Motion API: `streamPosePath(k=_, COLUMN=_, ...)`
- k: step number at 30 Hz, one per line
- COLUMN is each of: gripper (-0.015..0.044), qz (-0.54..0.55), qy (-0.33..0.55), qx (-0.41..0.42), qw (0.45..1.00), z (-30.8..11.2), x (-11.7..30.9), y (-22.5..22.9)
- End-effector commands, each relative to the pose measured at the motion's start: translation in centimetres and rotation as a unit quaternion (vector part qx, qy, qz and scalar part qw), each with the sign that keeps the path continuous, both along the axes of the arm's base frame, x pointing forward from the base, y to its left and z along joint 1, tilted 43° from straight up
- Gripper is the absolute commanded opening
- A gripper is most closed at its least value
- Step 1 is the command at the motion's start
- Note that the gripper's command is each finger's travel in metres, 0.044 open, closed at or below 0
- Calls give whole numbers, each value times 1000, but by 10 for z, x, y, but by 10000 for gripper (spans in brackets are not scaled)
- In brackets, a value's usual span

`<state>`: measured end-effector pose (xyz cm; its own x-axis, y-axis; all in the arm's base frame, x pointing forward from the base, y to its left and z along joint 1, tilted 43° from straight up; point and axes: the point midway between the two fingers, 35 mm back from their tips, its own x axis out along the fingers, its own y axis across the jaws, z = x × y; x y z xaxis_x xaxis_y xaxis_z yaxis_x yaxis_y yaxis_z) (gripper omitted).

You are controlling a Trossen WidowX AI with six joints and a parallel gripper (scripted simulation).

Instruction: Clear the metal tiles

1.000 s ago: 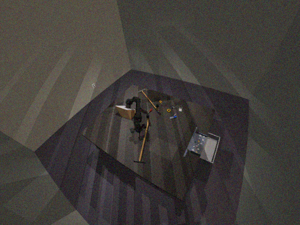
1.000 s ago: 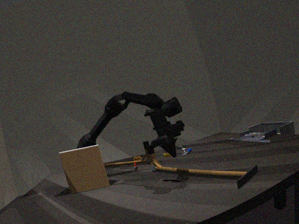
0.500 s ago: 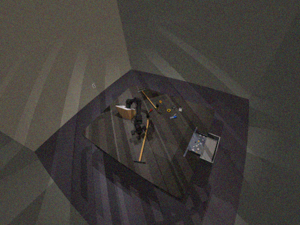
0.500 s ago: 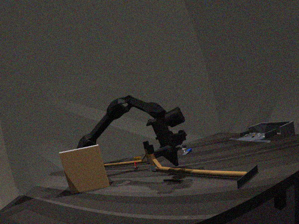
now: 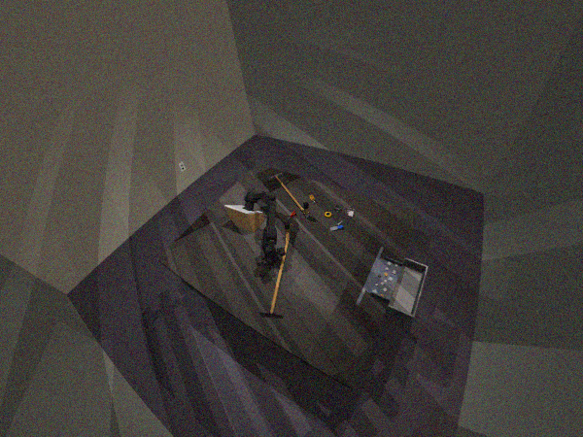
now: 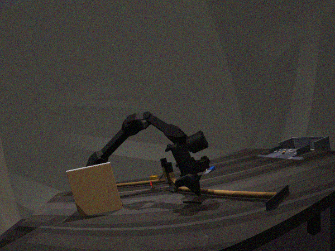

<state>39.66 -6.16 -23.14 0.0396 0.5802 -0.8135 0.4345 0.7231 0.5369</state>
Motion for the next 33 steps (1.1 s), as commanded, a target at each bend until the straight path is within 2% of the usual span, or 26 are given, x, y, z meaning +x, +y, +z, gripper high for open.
streamPosePath(k=1, gripper=0, qz=0, qy=0, qx=4, qw=1000, z=-6, x=-4, y=6)
streamPosePath(k=33, gripper=0, qz=1, qy=-2, qx=4, qw=1000, z=-7, x=19, y=19)
